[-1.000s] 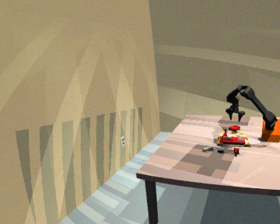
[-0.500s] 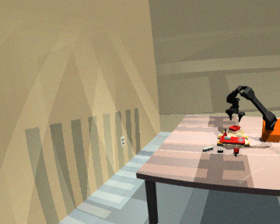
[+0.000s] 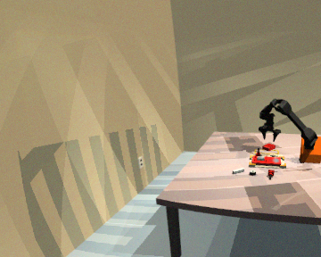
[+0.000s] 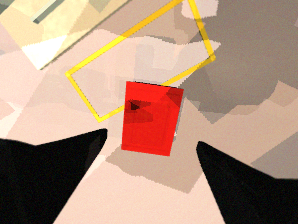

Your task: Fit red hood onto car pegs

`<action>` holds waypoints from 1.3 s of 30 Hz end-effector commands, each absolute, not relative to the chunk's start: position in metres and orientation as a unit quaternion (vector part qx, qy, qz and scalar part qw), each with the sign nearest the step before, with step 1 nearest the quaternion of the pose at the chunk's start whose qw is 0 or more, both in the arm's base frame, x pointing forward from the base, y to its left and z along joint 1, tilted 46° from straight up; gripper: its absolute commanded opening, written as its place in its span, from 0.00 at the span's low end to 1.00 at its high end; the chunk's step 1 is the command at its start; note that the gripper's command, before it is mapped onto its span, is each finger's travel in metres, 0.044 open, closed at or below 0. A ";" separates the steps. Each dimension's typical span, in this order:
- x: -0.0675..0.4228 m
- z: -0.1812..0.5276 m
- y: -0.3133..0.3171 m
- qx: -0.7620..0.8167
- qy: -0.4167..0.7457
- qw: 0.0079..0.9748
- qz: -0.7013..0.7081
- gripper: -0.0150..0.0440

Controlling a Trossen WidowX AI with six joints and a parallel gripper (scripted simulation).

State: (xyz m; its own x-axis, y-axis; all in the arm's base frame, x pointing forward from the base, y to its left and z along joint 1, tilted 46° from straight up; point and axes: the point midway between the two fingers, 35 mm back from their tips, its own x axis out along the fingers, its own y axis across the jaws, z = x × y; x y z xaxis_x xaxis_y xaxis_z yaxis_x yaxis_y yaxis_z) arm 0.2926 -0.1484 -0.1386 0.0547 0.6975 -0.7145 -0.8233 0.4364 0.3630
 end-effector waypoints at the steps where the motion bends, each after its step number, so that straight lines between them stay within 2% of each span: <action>1: 0.292 -0.141 -0.145 -0.066 0.443 0.723 0.526 1.00; 39: 0.293 -0.156 -0.128 -0.065 0.442 0.724 0.526 1.00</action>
State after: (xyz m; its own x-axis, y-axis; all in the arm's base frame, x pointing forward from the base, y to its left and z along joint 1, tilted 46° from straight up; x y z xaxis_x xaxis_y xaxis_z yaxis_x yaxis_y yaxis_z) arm 0.2941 -0.1318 -0.1540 0.0554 0.6982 -0.7138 -0.8236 0.4361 0.3626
